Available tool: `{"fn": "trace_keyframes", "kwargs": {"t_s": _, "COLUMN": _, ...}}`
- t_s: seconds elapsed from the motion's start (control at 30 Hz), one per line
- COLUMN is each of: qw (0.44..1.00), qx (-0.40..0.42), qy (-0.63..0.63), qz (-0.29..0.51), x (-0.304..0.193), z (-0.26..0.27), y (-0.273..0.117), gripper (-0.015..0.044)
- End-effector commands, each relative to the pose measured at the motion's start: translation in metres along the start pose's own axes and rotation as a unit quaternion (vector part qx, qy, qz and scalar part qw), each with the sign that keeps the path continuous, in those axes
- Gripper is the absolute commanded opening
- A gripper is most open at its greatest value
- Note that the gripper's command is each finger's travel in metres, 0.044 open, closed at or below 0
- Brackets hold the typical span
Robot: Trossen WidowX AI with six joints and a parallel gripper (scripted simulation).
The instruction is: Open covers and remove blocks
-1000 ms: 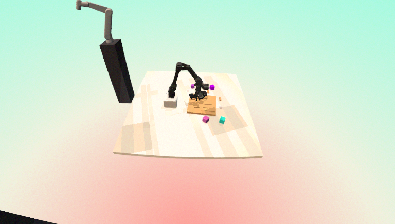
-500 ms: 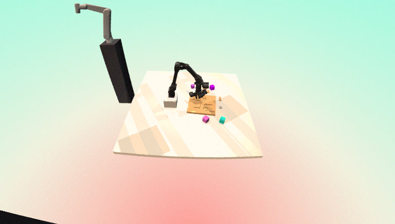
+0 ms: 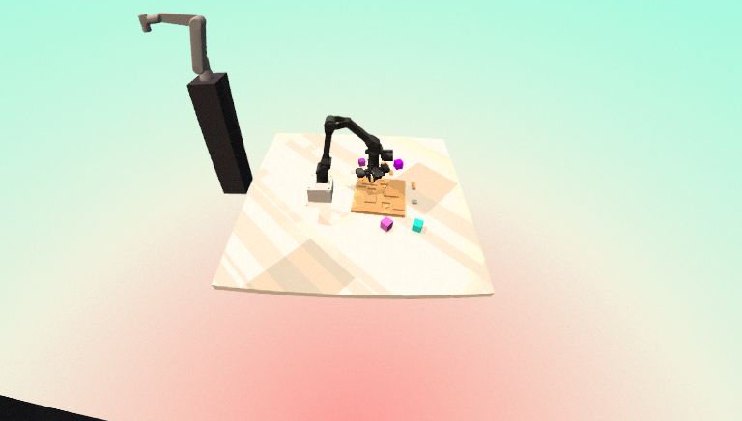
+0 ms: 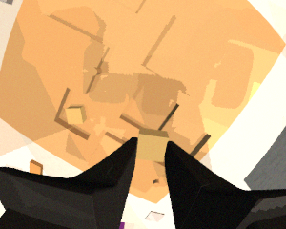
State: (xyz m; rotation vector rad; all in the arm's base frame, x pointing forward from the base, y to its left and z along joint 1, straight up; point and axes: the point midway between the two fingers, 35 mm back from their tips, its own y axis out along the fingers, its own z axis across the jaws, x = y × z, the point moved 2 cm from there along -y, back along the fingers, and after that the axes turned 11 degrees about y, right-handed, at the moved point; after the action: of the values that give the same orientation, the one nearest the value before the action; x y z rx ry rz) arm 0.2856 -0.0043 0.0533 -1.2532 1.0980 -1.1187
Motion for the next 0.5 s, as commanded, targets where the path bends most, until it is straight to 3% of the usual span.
{"fn": "trace_keyframes", "kwargs": {"t_s": 0.0, "qw": 1.000, "qx": 0.003, "qy": 0.003, "qz": 0.000, "x": 0.000, "z": 0.001, "y": -0.010, "gripper": 0.0080}}
{"fn": "trace_keyframes", "kwargs": {"t_s": 0.47, "qw": 1.000, "qx": 0.003, "qy": 0.003, "qz": 0.001, "x": -0.030, "z": 0.008, "y": -0.021, "gripper": 0.0080}}
